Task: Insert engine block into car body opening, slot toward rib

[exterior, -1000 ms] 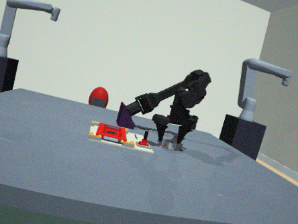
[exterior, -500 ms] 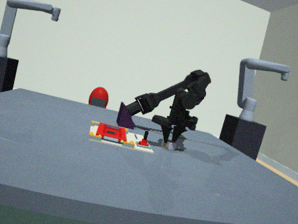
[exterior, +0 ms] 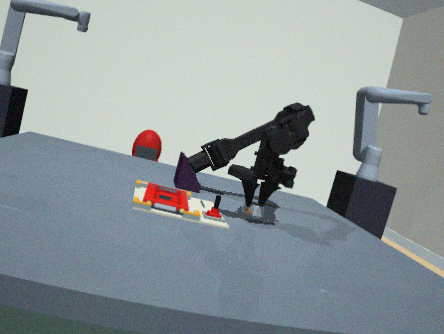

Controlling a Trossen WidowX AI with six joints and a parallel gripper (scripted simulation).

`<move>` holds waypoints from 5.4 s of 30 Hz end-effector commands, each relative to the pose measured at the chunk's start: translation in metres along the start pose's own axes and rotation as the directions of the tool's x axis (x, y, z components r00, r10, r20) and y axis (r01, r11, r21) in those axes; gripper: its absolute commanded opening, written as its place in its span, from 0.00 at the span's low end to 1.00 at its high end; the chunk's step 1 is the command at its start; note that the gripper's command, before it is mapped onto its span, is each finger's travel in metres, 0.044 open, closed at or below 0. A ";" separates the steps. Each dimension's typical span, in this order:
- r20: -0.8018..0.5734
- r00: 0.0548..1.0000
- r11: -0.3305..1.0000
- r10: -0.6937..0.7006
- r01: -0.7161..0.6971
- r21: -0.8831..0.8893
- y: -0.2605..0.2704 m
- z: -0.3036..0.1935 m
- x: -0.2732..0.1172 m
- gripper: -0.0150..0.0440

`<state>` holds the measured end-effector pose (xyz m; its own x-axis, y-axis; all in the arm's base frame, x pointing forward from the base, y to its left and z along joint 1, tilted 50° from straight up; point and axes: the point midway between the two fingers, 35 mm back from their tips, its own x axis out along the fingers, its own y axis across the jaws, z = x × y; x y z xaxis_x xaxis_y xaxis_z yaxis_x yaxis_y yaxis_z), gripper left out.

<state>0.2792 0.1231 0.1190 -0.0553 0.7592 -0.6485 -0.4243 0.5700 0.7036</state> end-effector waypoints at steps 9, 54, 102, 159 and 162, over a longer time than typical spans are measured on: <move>0.009 1.000 1.000 -0.018 0.018 -0.001 -0.003 0.003 -0.036 0.25; 0.019 1.000 0.993 -0.024 0.022 0.117 -0.061 0.003 -0.093 0.25; -0.005 1.000 0.932 -0.012 0.013 0.362 -0.204 -0.024 -0.044 0.25; -0.010 1.000 0.907 -0.005 0.009 0.422 -0.237 -0.041 -0.027 0.52; -0.010 1.000 0.909 -0.005 0.009 0.417 -0.237 -0.041 -0.027 0.52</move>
<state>0.3445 -0.0456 -0.0418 -0.0606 0.7550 -0.6529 -0.0023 0.6540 0.7565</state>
